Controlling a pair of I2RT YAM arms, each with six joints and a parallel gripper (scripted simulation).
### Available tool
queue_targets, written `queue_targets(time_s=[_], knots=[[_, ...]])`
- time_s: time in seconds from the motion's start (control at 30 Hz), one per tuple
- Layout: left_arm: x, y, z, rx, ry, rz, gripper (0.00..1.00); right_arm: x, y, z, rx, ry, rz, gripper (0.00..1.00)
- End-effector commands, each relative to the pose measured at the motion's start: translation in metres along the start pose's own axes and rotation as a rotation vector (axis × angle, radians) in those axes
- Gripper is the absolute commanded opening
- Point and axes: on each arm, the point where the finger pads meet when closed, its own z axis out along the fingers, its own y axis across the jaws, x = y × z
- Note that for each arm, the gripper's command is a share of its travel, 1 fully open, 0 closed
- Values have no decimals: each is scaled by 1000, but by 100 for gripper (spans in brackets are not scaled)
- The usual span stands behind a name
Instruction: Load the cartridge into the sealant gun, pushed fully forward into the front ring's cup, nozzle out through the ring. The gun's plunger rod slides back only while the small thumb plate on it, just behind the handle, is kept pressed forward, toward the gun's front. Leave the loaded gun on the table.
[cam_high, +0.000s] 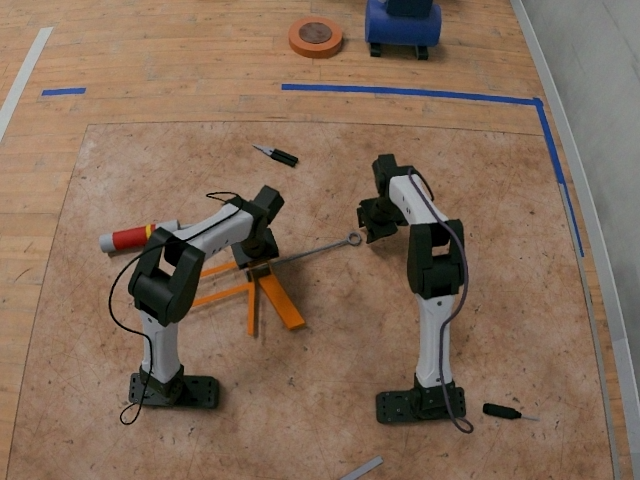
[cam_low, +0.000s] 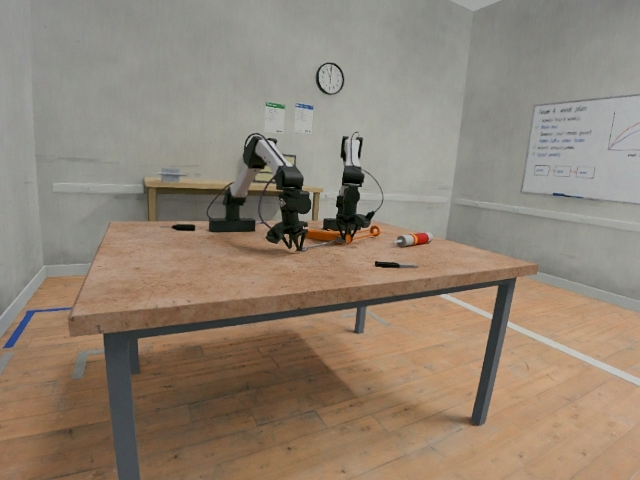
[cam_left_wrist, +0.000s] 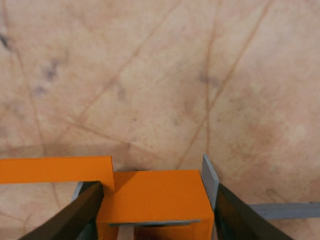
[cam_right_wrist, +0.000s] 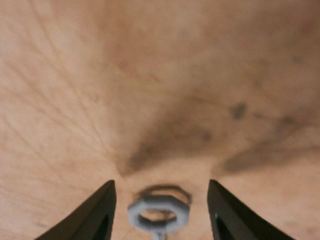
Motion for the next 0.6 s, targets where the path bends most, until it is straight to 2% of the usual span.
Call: queue_targets(time_s=[0.0,0.17,0.27,0.33,0.57], knots=[[0,12,0,-43,5,0,1,7,-1,-49,-19,-7,11,50],[0,12,0,-43,5,0,1,16,4,-77,-44,-13,-5,50],[0,12,0,-43,5,0,1,12,13,-60,-67,-18,-11,50],[0,12,0,-43,5,0,1,15,16,-60,-102,-26,-26,50],[0,12,0,-43,5,0,1,10,8,-48,-65,-18,-9,50]])
